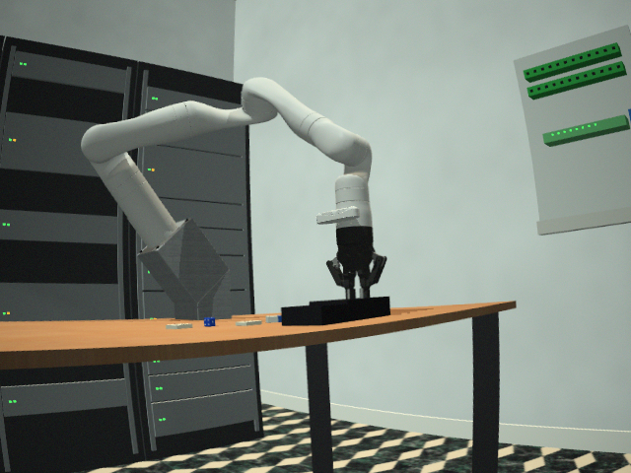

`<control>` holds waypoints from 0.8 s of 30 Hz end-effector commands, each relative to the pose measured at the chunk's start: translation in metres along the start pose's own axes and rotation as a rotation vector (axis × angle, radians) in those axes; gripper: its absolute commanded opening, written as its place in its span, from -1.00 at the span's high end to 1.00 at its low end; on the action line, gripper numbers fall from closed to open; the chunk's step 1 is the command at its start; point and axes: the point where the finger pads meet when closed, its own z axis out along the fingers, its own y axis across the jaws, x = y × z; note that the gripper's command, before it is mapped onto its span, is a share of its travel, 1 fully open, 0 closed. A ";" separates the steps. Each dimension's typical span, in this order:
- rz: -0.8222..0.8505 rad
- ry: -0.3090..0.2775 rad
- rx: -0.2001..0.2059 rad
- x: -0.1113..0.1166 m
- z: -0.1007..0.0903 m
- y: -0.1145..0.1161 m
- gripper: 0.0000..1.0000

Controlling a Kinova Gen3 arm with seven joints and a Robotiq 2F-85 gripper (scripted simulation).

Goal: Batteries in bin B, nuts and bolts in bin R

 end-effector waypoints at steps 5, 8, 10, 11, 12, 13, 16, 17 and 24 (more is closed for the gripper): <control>0.000 -0.003 0.005 -0.001 -0.009 -0.002 0.52; 0.000 -0.003 0.005 -0.001 -0.013 -0.002 0.52; 0.000 -0.003 0.005 -0.001 -0.015 -0.002 0.52; 0.000 -0.003 0.005 -0.001 -0.017 -0.002 0.52; 0.000 -0.003 0.005 -0.001 -0.018 -0.002 0.52; 0.000 -0.003 0.005 -0.001 -0.019 -0.002 0.52; 0.000 -0.003 0.005 -0.001 -0.023 -0.002 0.52; 0.000 -0.003 0.005 -0.001 -0.025 -0.002 0.52; 0.000 -0.003 0.005 -0.001 -0.043 -0.001 0.52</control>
